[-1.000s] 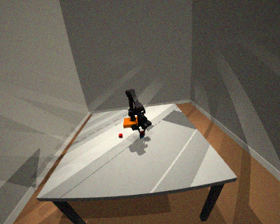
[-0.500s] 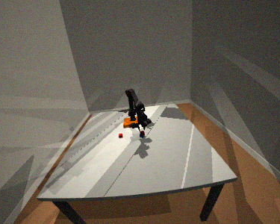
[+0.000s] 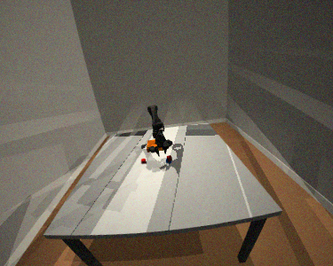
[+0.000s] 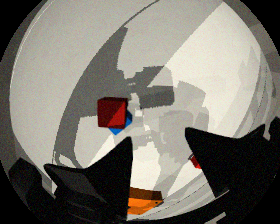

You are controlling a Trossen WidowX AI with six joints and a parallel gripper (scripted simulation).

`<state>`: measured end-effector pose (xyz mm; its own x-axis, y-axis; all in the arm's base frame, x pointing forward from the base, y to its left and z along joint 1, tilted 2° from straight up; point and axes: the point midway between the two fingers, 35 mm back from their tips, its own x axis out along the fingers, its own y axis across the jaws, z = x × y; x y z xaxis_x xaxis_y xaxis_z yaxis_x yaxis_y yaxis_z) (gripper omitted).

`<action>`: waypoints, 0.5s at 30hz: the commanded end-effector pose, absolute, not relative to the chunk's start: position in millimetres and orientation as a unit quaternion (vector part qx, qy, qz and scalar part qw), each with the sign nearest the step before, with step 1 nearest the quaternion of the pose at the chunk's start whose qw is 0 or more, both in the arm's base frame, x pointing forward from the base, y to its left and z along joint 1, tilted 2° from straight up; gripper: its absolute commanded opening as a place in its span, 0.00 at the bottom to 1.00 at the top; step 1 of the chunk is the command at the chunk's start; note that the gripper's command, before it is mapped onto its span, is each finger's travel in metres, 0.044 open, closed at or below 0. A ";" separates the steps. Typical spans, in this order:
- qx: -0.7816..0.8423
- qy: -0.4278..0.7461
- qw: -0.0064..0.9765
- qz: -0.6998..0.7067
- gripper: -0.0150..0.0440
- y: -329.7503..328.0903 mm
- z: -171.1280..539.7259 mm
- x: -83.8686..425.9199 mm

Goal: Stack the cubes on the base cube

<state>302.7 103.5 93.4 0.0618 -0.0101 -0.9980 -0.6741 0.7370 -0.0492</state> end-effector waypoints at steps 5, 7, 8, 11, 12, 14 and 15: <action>-0.345 0.605 0.645 0.315 0.70 52.6 104.0 307.6; -0.366 0.594 0.634 0.333 0.70 39.0 106.9 307.9; -0.377 0.589 0.628 0.342 0.70 32.3 108.2 307.8; -0.409 0.572 0.607 0.370 0.70 13.4 111.8 306.1; -0.419 0.566 0.599 0.380 0.70 7.2 113.0 305.2; -0.440 0.554 0.584 0.398 0.70 -5.0 115.3 303.1; -0.449 0.548 0.575 0.408 0.70 -10.9 116.4 301.8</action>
